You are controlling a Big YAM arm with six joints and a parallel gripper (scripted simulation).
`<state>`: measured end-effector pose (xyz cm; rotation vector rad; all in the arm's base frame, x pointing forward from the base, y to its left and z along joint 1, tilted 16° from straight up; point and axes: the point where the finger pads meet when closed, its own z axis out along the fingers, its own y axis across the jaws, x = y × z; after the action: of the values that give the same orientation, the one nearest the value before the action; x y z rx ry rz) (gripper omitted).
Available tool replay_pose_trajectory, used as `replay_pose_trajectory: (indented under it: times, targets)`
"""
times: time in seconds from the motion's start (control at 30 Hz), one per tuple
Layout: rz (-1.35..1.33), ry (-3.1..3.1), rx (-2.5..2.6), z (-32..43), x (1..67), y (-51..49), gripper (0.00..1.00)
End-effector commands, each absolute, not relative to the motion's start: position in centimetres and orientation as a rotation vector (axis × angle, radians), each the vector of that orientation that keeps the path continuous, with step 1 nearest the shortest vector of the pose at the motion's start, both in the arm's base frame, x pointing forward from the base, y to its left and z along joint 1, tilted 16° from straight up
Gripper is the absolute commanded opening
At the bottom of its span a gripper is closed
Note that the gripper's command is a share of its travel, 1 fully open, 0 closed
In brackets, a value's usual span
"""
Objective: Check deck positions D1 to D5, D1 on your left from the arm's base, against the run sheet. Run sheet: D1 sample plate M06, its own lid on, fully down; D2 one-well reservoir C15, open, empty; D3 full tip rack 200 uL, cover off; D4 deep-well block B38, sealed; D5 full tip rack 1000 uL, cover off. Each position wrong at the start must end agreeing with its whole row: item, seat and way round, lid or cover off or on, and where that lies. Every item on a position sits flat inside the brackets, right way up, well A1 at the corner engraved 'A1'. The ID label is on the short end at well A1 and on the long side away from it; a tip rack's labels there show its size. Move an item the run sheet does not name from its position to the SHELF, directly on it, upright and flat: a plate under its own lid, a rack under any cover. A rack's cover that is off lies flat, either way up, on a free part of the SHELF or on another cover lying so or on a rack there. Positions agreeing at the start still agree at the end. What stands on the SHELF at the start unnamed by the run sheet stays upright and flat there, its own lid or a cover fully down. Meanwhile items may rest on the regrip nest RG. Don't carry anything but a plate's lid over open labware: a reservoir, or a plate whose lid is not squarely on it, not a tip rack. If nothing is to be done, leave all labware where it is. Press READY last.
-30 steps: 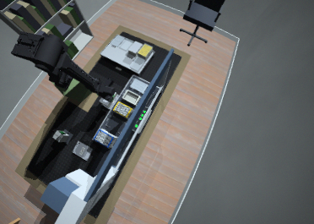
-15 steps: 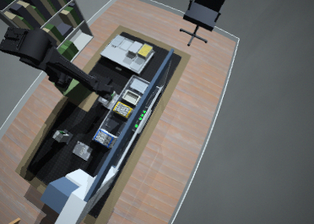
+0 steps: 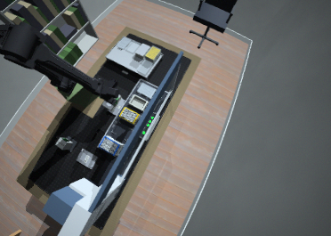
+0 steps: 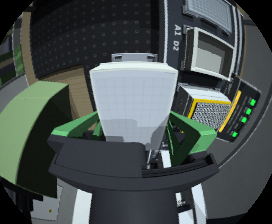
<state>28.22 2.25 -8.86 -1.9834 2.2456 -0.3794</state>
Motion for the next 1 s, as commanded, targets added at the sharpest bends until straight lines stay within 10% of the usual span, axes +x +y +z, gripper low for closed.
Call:
replay_pose_trajectory:
  times: [0.0,0.97]
  targets:
    - [-0.386,2.232,-1.974,-7.9,28.2,2.8,0.00]
    - [-0.398,2.220,-1.959,-3.4,28.2,3.4,0.00]
